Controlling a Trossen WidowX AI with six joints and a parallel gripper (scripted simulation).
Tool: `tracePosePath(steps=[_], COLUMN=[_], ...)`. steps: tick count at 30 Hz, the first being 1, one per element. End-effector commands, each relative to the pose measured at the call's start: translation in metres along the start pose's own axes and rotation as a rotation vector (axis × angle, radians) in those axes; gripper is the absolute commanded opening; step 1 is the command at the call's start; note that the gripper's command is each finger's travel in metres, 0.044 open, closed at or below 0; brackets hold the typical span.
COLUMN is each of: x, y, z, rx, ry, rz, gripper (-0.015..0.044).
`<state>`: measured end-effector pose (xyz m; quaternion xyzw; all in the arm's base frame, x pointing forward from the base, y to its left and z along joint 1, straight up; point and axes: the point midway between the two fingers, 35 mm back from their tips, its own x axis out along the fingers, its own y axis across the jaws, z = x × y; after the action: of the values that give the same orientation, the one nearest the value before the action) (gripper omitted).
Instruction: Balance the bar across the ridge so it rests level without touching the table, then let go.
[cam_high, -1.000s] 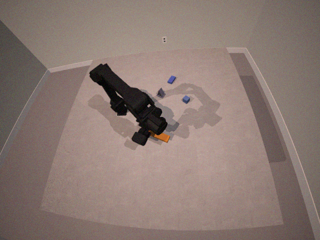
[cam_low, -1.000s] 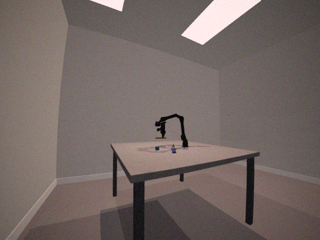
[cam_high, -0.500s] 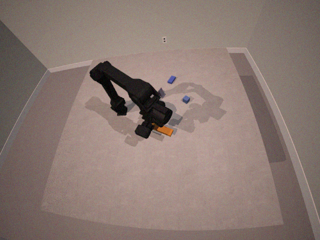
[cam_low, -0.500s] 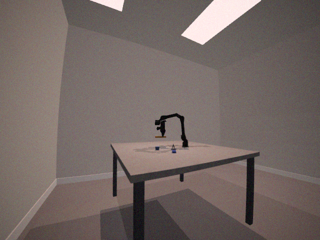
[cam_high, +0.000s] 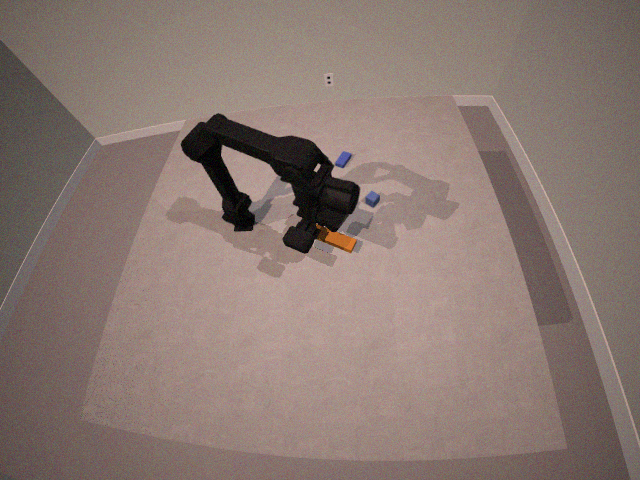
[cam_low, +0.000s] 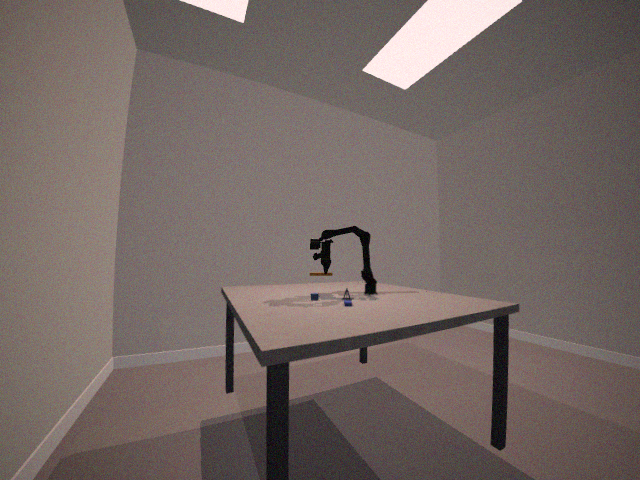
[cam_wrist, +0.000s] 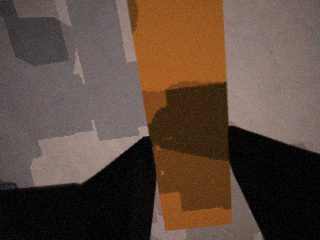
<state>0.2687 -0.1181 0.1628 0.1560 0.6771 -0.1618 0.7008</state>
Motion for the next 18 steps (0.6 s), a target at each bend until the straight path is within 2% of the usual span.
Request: tracePosePath(steps=[1, 18], x=[0.001, -0.001], y=[0.015, 0.08], z=[-0.004, -0.023], rx=[0.009, 0.036], ry=[0.007, 0.009], rz=[0.003, 0.009], gripper=[0.0, 0.0])
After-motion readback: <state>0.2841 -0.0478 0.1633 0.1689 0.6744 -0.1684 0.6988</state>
